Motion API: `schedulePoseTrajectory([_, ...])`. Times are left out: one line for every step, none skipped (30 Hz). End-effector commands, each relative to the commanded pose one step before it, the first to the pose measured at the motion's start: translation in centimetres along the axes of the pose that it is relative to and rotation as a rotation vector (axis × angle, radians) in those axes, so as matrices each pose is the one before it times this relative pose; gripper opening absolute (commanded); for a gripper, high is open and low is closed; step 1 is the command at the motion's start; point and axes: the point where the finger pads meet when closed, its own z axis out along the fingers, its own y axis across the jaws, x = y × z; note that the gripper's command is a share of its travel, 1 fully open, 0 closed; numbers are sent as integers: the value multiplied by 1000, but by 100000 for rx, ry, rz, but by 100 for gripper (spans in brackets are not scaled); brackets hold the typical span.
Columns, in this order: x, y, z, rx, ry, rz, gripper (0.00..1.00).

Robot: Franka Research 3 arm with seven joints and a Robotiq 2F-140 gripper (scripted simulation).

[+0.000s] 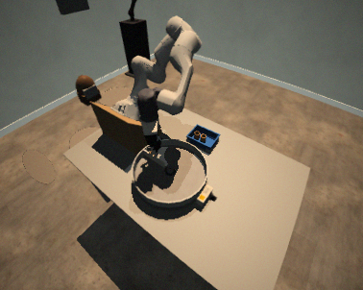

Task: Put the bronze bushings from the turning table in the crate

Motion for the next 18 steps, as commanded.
schedulePoseTrajectory([1, 72, 110, 55, 13, -130, 10])
schedulePoseTrajectory([0, 0, 0, 0, 0, 0, 10])
schedulePoseTrajectory([0, 0, 0, 0, 0, 0, 10])
schedulePoseTrajectory([0, 0, 0, 0, 0, 0, 10])
schedulePoseTrajectory([0, 0, 0, 0, 0, 0, 0])
schedulePoseTrajectory([0, 0, 0, 0, 0, 0, 0])
schedulePoseTrajectory([0, 0, 0, 0, 0, 0, 0])
schedulePoseTrajectory([0, 0, 0, 0, 0, 0, 0])
schedulePoseTrajectory([0, 0, 0, 0, 0, 0, 0])
schedulePoseTrajectory([0, 0, 0, 0, 0, 0, 0])
schedulePoseTrajectory([0, 0, 0, 0, 0, 0, 0])
schedulePoseTrajectory([0, 0, 0, 0, 0, 0, 0])
schedulePoseTrajectory([0, 0, 0, 0, 0, 0, 0])
schedulePoseTrajectory([0, 0, 0, 0, 0, 0, 0])
schedulePoseTrajectory([0, 0, 0, 0, 0, 0, 0])
schedulePoseTrajectory([0, 0, 0, 0, 0, 0, 0])
schedulePoseTrajectory([0, 0, 0, 0, 0, 0, 0])
schedulePoseTrajectory([0, 0, 0, 0, 0, 0, 0])
